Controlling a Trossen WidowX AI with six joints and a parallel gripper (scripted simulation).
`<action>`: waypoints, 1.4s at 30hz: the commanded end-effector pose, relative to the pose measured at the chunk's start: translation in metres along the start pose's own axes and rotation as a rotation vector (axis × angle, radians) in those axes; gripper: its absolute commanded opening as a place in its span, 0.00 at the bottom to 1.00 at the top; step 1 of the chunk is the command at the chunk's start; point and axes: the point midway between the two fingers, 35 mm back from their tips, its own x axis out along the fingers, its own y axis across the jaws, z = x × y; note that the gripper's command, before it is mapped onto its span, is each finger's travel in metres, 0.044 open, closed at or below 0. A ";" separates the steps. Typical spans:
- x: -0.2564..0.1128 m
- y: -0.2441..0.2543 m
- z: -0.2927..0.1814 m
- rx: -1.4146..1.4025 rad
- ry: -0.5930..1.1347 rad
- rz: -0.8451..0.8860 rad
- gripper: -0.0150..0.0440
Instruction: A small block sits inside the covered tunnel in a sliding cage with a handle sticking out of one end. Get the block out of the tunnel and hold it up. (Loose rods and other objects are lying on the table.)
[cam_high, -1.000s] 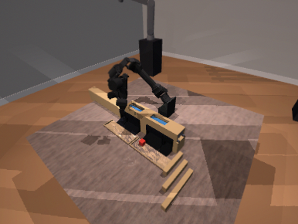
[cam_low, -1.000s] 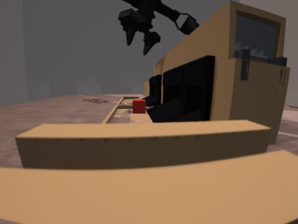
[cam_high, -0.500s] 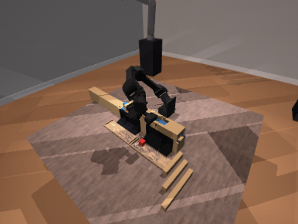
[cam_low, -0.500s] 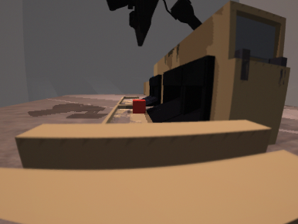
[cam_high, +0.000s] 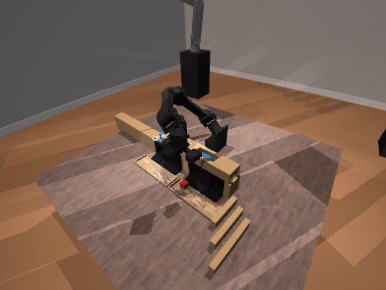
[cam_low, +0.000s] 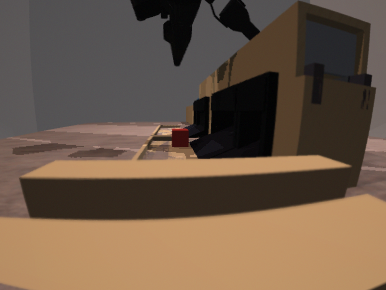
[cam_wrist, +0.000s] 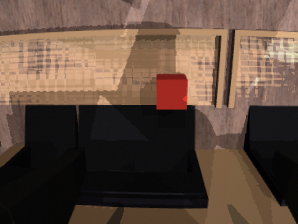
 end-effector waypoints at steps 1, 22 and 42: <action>0.009 0.001 0.000 -0.008 0.006 -0.007 1.00; 0.044 0.003 0.004 -0.008 0.005 -0.004 1.00; 0.077 0.003 0.006 -0.008 0.004 -0.004 1.00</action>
